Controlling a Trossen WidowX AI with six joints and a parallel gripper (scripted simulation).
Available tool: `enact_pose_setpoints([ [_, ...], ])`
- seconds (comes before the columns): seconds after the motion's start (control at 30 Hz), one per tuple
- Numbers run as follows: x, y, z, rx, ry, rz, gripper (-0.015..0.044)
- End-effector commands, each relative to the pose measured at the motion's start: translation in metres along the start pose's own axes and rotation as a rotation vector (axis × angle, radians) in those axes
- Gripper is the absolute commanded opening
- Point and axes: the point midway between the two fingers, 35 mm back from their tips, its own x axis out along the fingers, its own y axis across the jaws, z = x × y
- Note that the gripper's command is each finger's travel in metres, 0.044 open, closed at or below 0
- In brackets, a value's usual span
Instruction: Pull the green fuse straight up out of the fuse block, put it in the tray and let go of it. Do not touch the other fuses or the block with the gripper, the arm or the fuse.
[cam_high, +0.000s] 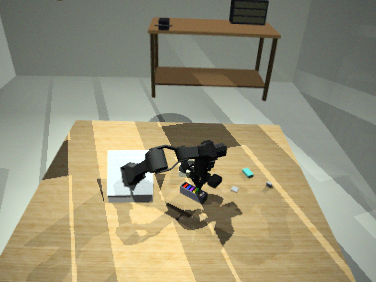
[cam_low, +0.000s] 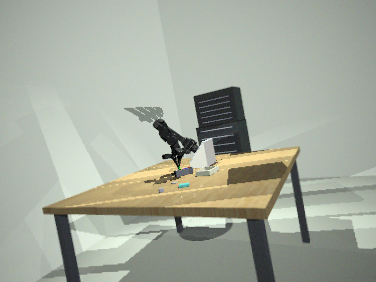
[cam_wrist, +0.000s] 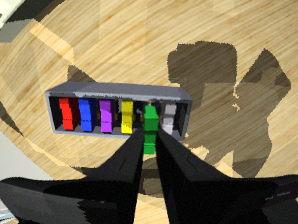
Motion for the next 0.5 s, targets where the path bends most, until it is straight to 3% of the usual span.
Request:
enact_pose_setpoints([
  [0.0,-0.003,0.0001,0.0007,0.003,-0.004,0.0,0.0],
  [0.47,-0.0099,0.0003,0.0004,0.003,-0.004,-0.001,0.0],
])
